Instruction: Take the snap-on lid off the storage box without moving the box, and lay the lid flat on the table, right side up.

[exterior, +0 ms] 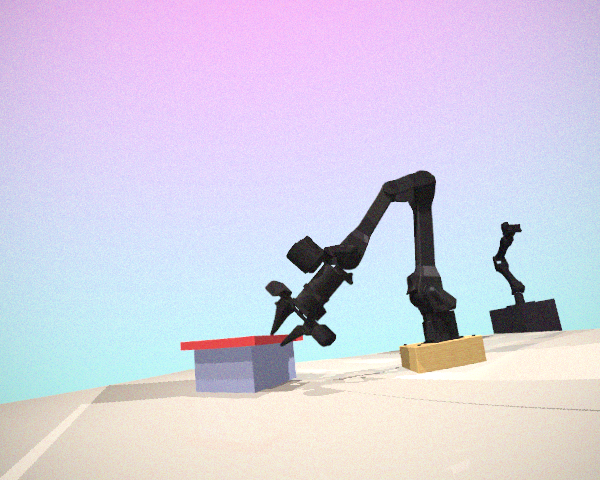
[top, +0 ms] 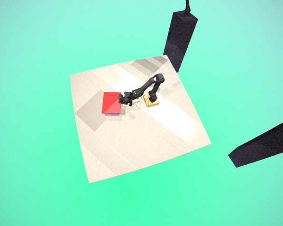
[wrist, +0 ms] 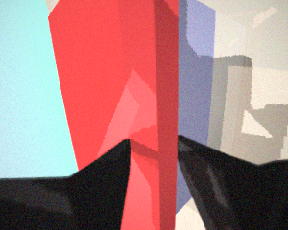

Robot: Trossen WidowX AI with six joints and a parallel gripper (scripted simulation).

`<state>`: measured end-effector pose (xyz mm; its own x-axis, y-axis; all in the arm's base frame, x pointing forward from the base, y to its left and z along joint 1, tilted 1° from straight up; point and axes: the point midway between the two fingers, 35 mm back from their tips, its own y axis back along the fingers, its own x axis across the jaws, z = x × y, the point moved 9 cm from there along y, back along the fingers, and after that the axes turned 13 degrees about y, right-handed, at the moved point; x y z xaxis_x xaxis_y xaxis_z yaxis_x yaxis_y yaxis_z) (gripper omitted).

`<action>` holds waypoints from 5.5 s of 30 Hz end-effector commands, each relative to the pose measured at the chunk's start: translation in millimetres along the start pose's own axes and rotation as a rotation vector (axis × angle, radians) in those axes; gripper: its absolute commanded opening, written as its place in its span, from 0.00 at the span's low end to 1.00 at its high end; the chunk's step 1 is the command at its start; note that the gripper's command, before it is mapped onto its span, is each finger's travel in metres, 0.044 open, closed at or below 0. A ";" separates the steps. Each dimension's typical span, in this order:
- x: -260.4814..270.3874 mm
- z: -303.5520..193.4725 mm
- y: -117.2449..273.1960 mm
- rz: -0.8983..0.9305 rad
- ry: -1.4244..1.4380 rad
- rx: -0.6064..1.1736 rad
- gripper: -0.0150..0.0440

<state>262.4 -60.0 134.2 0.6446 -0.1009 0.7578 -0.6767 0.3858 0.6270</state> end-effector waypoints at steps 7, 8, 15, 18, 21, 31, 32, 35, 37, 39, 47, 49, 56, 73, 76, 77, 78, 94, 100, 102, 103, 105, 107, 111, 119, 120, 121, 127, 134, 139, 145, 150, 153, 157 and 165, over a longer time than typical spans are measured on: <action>2.5 0.9 3.8 0.006 -0.002 0.000 0.25; 2.6 1.0 4.0 0.006 -0.002 0.000 0.25; 3.5 1.3 5.1 0.006 -0.002 0.000 0.25; 3.9 1.4 5.6 0.006 -0.002 0.000 0.25; 4.3 1.5 6.0 0.006 -0.002 0.000 0.25; 5.6 1.9 7.5 0.006 -0.002 0.000 0.25; 5.7 1.9 7.7 0.006 -0.002 0.000 0.25; 6.2 2.0 8.1 0.006 -0.002 0.000 0.25; 6.5 2.1 8.4 0.006 -0.002 0.000 0.25; 6.7 2.2 8.7 0.006 -0.002 0.000 0.25; 7.9 2.5 9.8 0.006 -0.002 0.000 0.25; 8.2 2.5 10.0 0.006 -0.002 0.000 0.25; 9.3 2.7 10.9 0.006 -0.002 0.000 0.25; 9.0 2.6 9.1 0.002 0.000 0.001 0.25; 9.2 2.7 8.8 0.002 0.000 0.001 0.25; 9.2 2.7 8.8 0.002 0.000 0.001 0.25; 9.3 2.7 8.7 0.002 0.000 0.001 0.25; 10.2 2.9 7.7 0.002 0.000 0.001 0.25; 10.5 3.0 7.4 0.002 0.000 0.001 0.25; 10.6 3.0 7.3 0.002 0.000 0.001 0.25; 10.6 3.0 7.3 0.002 0.000 0.001 0.25; 10.7 3.0 7.1 0.002 0.000 0.001 0.25; 10.8 3.0 7.0 0.002 0.000 0.001 0.25; 11.0 3.1 6.8 0.002 0.000 0.001 0.25; 11.4 3.2 6.3 0.002 0.000 0.001 0.25; 11.5 3.2 6.2 0.002 0.000 0.001 0.25; 11.5 3.2 6.2 0.002 0.000 0.001 0.25; 11.8 3.3 5.8 0.002 0.000 0.001 0.25; 12.2 3.4 5.3 0.002 0.000 0.001 0.25; 12.4 3.4 5.1 0.002 0.000 0.001 0.25; 12.7 3.5 4.7 0.003 0.000 0.001 0.25; 13.0 3.6 4.4 0.003 0.000 0.001 0.25; 13.1 3.6 4.2 0.003 0.000 0.001 0.25; 13.3 3.6 4.0 0.003 0.000 0.001 0.25; 19.0 4.7 10.4 0.009 0.002 0.001 0.25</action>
<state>266.3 -62.3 149.5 0.6441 -0.1018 0.7581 -0.6773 0.3848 0.6271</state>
